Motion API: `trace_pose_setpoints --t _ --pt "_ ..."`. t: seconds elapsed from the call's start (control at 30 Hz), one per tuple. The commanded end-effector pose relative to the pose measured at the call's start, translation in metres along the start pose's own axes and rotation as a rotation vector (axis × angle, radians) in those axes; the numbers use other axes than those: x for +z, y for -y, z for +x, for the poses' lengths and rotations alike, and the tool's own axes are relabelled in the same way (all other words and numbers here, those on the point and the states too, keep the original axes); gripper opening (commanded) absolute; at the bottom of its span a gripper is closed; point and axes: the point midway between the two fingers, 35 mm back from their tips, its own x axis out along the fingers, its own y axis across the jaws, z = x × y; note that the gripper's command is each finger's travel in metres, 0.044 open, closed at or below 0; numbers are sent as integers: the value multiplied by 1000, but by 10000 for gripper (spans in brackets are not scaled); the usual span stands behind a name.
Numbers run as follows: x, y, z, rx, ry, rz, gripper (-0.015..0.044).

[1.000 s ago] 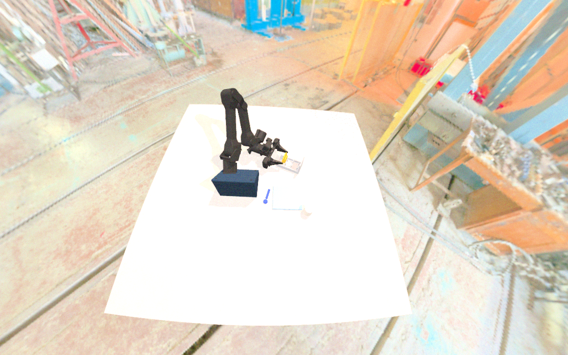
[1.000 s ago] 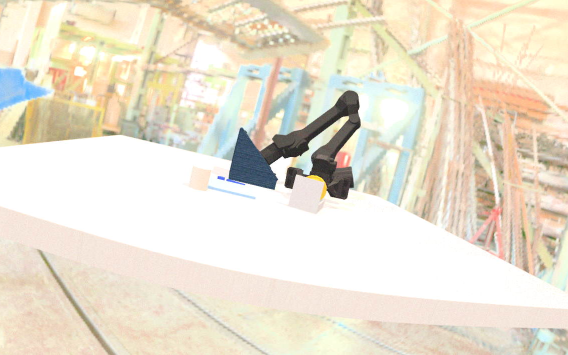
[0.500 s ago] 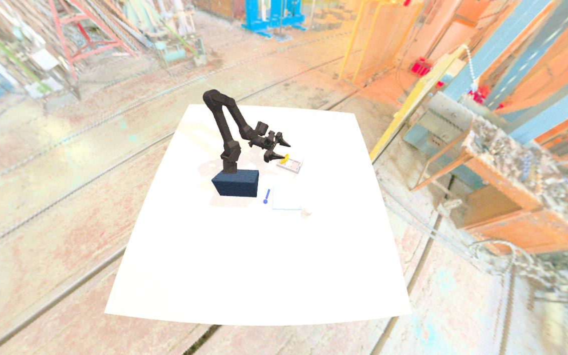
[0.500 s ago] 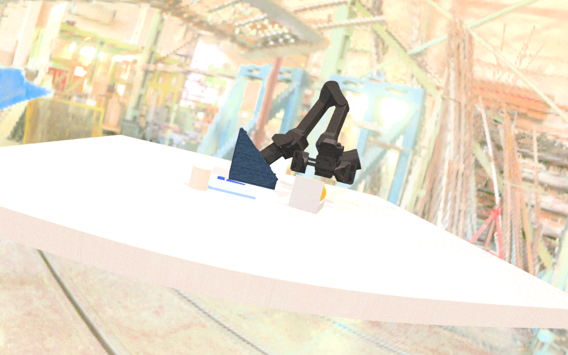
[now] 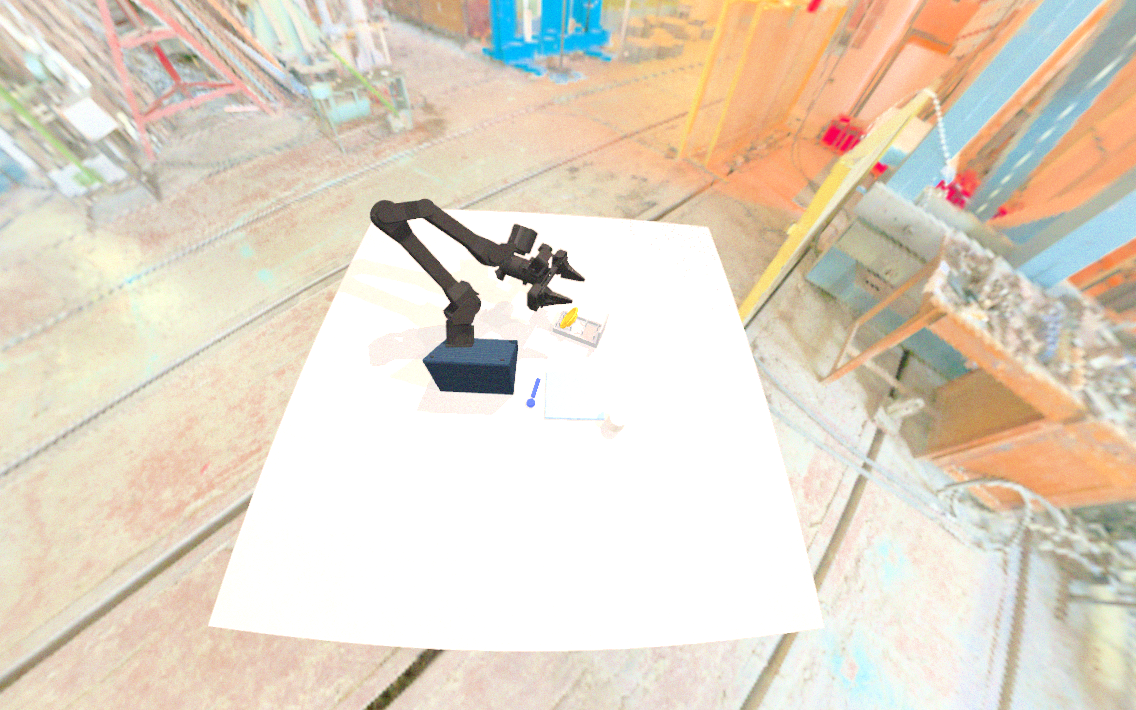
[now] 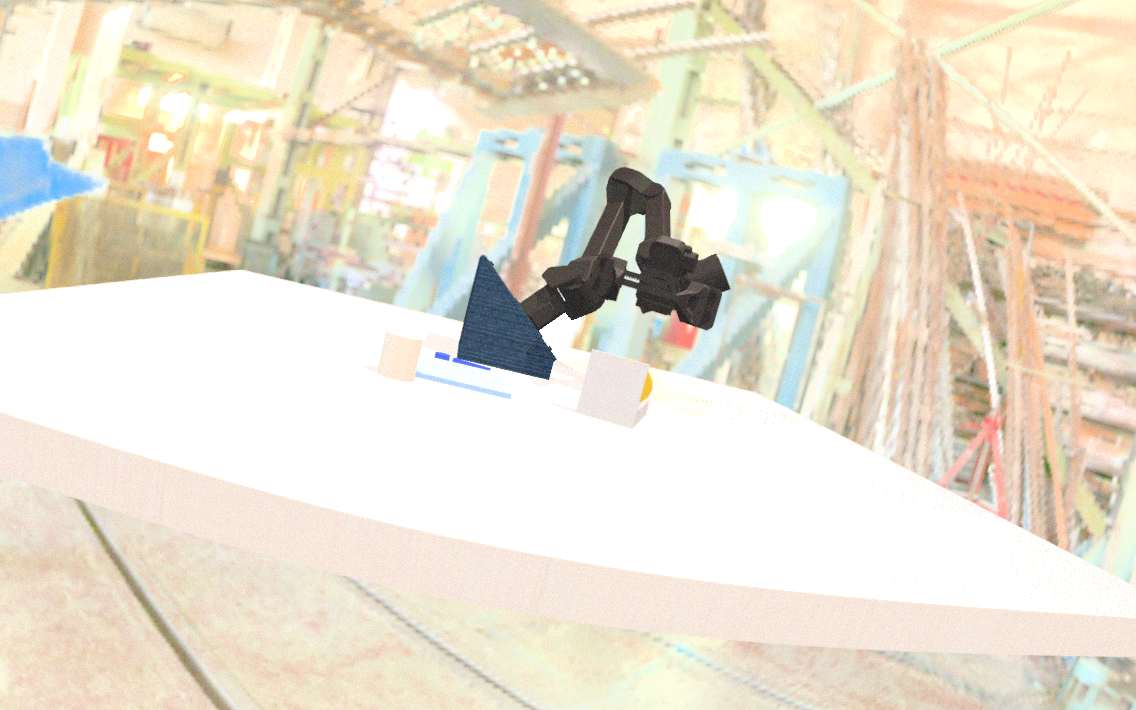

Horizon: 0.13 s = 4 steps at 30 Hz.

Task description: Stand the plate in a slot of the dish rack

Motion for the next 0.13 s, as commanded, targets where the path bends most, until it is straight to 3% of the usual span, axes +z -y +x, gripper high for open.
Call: trace_pose_setpoints --t 0.0,0.1 --pt "2 3 8 -39 -35 -94 400" --pt "1 9 16 -80 -75 -177 400"
